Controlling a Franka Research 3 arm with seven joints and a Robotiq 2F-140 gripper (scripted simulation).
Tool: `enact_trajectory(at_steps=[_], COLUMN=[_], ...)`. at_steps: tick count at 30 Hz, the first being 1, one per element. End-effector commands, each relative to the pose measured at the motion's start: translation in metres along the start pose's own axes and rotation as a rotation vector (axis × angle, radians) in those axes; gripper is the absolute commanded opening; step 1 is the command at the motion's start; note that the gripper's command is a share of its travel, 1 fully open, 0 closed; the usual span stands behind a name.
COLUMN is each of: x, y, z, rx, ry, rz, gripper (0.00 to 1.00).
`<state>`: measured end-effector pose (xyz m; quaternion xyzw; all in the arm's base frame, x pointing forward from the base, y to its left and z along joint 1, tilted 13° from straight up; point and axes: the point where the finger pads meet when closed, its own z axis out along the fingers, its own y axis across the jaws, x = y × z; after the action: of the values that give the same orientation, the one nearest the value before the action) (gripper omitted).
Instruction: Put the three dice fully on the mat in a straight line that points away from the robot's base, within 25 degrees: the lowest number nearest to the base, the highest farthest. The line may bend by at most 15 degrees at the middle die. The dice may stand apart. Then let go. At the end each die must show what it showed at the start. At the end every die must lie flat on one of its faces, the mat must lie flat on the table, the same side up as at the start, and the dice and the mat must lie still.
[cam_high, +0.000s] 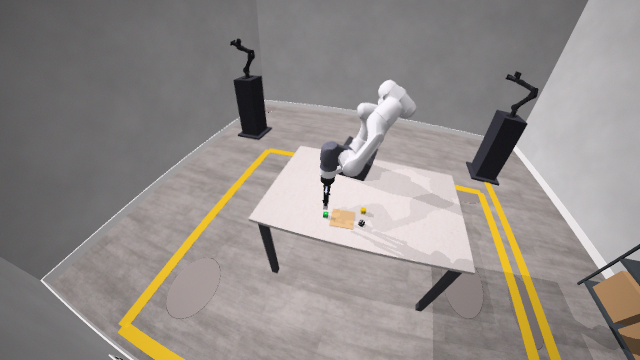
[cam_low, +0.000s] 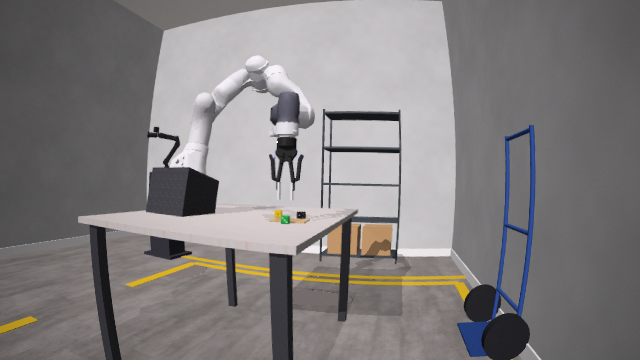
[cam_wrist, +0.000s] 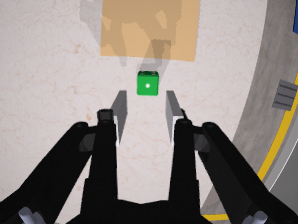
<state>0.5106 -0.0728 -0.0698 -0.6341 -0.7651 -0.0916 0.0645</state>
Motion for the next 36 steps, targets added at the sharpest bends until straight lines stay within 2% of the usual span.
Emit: enact_trajectory(at_steps=[1, 26, 36], x=[0.0007, 0.0007, 0.0008], y=[0.0003, 0.0003, 0.0004], z=[0.0004, 0.0008, 0.0065], rx=[0.001, 0.001, 0.002], ry=[0.002, 0.002, 0.003], rz=[0.030, 0.030, 0.032], gripper=[0.28, 0.28, 0.28])
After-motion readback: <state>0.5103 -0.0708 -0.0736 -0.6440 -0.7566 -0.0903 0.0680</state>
